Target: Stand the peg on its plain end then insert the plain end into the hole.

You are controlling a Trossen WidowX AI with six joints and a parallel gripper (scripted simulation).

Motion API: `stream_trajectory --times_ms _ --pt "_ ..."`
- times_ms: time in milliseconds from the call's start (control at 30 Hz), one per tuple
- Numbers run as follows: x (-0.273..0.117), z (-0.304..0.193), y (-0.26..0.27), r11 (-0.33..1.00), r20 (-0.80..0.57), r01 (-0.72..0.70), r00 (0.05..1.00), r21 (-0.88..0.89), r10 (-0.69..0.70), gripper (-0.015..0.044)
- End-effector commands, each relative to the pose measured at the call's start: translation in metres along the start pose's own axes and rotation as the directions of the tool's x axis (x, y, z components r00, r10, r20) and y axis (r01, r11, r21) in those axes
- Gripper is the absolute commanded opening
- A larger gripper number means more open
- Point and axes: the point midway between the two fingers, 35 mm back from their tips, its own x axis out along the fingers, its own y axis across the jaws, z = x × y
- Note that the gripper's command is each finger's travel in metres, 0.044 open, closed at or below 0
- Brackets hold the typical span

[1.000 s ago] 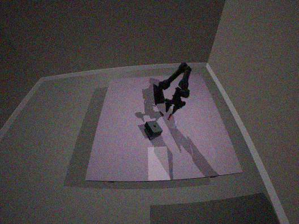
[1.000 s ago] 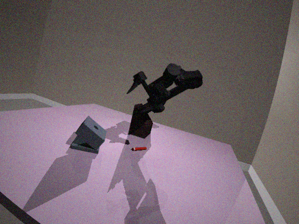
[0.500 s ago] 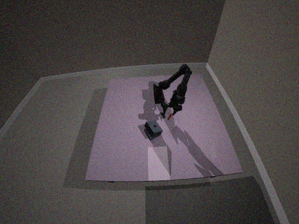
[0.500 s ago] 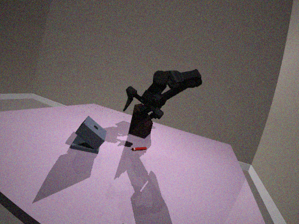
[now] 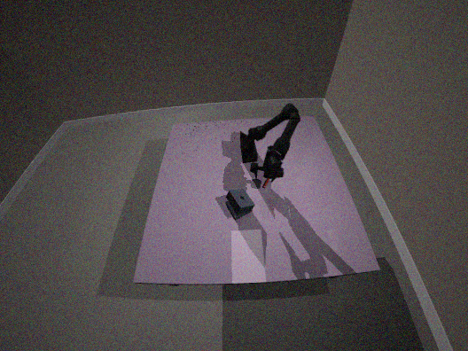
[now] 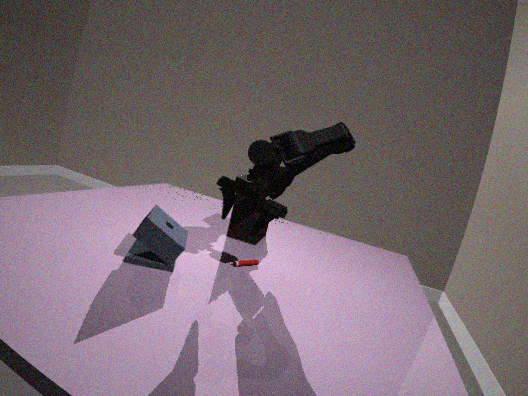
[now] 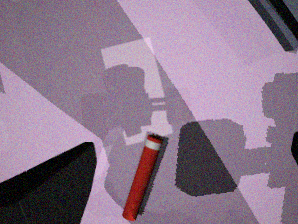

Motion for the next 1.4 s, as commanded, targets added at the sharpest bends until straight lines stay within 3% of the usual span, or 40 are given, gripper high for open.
stream_trajectory --times_ms 0,333,1367 --pt "0.007 -0.008 0.003 0.994 -0.062 -0.033 0.997 0.103 0.040 0.0440" --pt "0.022 -0.029 0.009 0.927 -0.203 -0.057 0.969 0.370 0.140 0.0440" --pt "0.063 -0.036 0.015 0.927 -0.207 -0.054 0.968 0.371 0.139 0.0440"
